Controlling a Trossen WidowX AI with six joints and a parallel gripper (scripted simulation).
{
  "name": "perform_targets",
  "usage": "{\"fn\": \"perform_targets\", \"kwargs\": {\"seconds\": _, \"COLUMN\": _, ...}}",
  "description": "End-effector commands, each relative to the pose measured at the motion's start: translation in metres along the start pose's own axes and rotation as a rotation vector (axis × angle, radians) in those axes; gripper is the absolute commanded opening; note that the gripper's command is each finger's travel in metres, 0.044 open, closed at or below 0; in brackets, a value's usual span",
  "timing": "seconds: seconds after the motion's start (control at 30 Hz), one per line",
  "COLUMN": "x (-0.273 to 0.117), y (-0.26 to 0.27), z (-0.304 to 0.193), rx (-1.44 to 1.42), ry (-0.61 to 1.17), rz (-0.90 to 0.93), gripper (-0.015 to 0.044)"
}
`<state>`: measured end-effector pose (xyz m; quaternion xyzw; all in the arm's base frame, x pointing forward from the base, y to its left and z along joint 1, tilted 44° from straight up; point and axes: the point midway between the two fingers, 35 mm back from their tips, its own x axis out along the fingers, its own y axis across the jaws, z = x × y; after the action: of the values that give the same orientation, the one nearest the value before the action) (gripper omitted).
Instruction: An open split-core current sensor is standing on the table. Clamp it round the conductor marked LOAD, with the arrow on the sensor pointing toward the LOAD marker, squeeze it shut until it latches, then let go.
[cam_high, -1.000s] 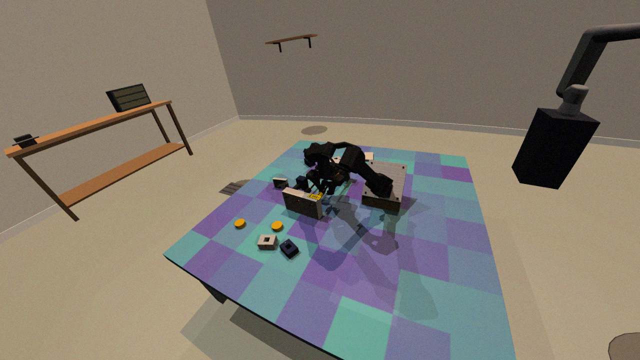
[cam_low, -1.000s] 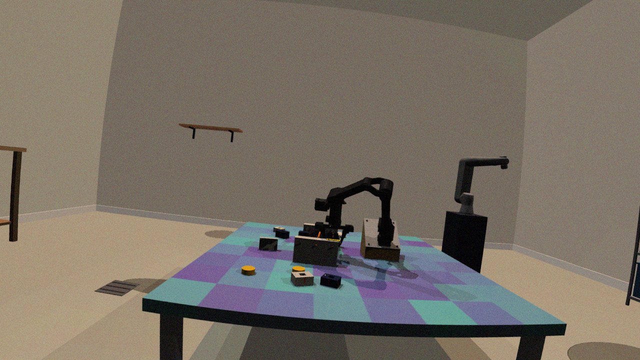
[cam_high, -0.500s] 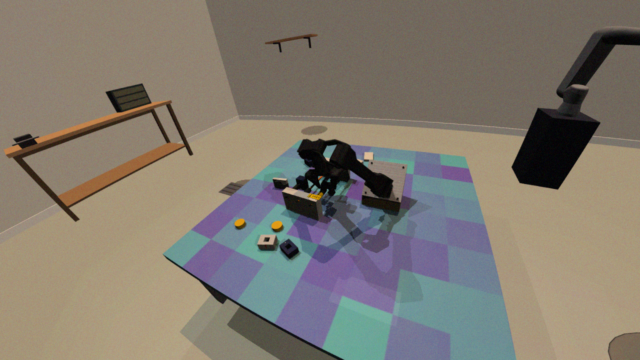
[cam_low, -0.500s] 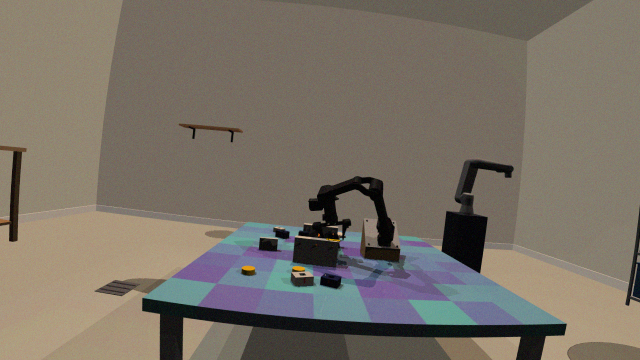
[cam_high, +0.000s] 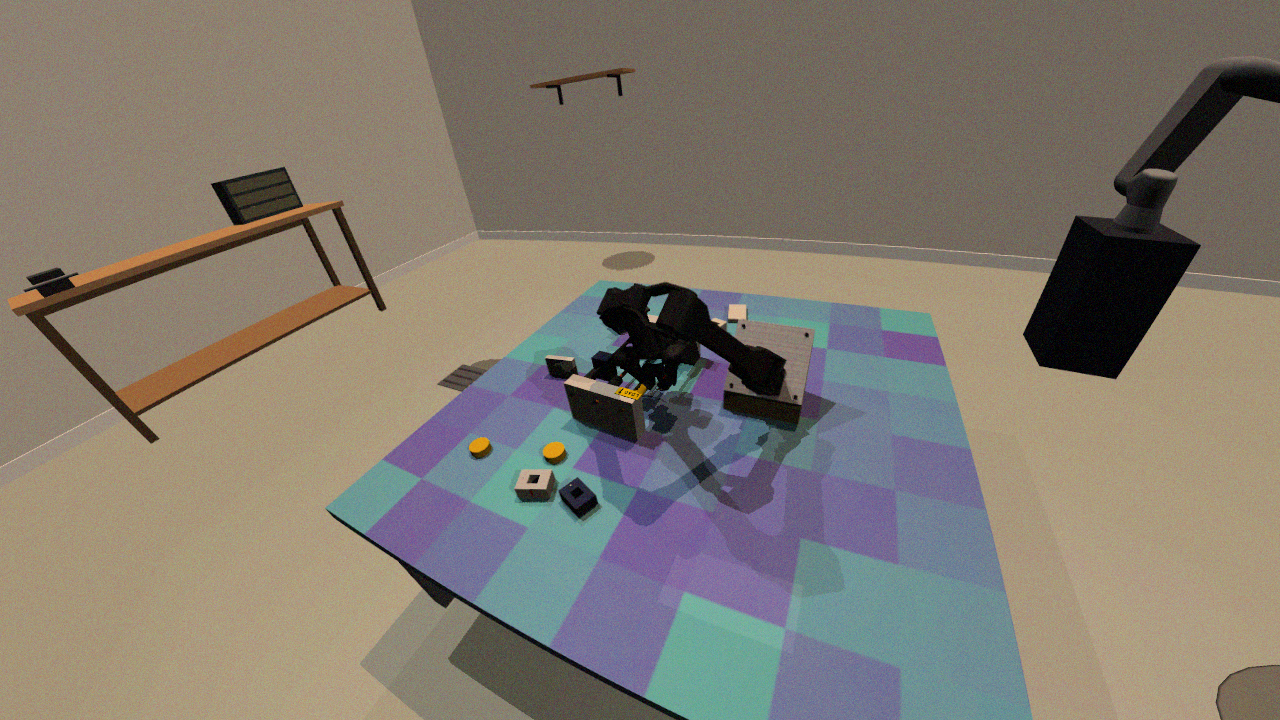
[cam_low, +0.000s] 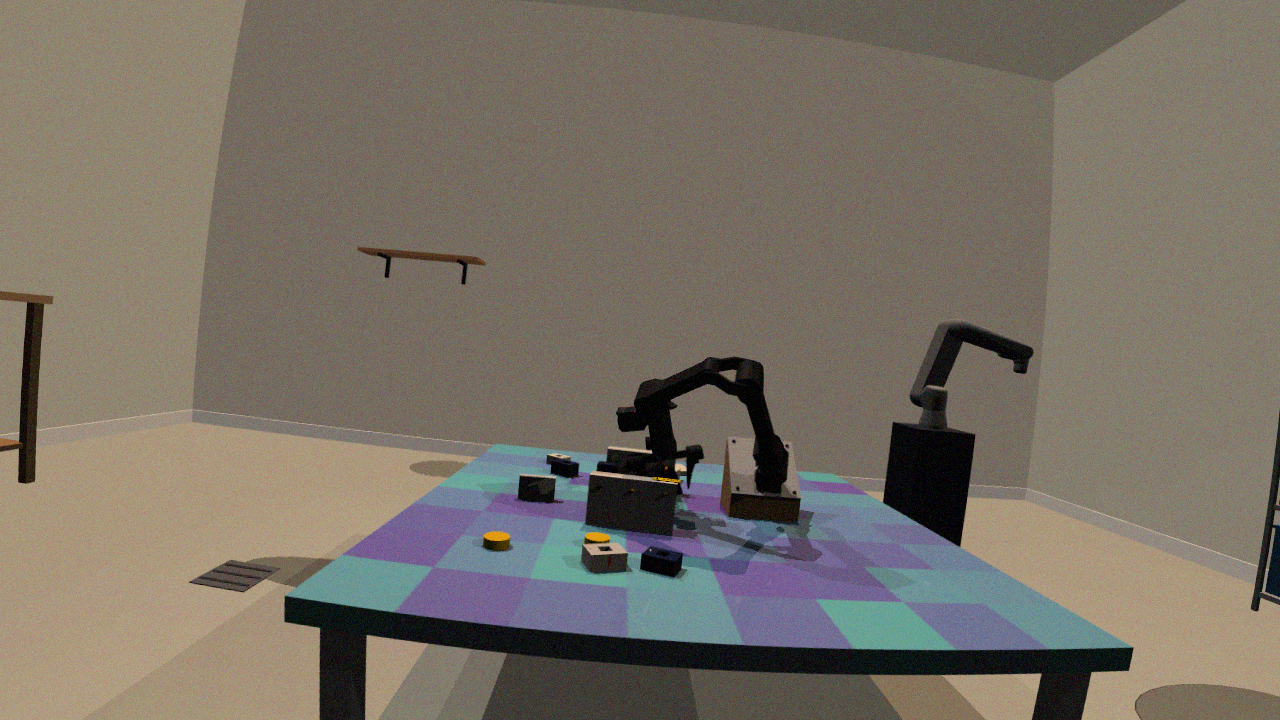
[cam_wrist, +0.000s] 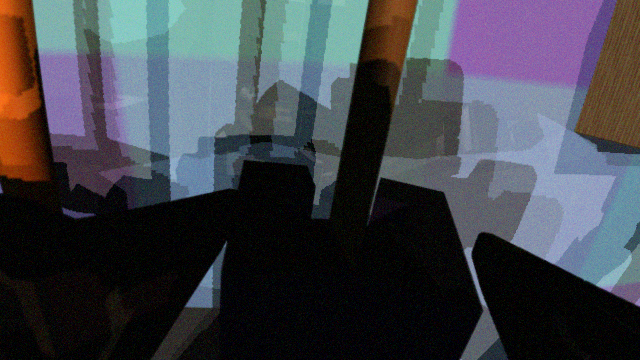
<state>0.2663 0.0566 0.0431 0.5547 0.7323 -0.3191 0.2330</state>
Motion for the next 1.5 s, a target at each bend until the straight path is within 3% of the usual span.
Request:
{"fn": "perform_targets", "kwargs": {"seconds": 0.0, "x": 0.003, "y": -0.003, "z": 0.001, "rx": 0.008, "ry": 0.004, "rz": -0.01, "gripper": 0.044}}
{"fn": "perform_targets", "kwargs": {"seconds": 0.87, "x": -0.008, "y": -0.02, "z": 0.001, "rx": 0.009, "ry": 0.003, "rz": -0.012, "gripper": 0.044}}
{"fn": "perform_targets", "kwargs": {"seconds": 1.47, "x": -0.004, "y": -0.017, "z": 0.001, "rx": 0.014, "ry": 0.01, "rz": -0.016, "gripper": 0.032}}
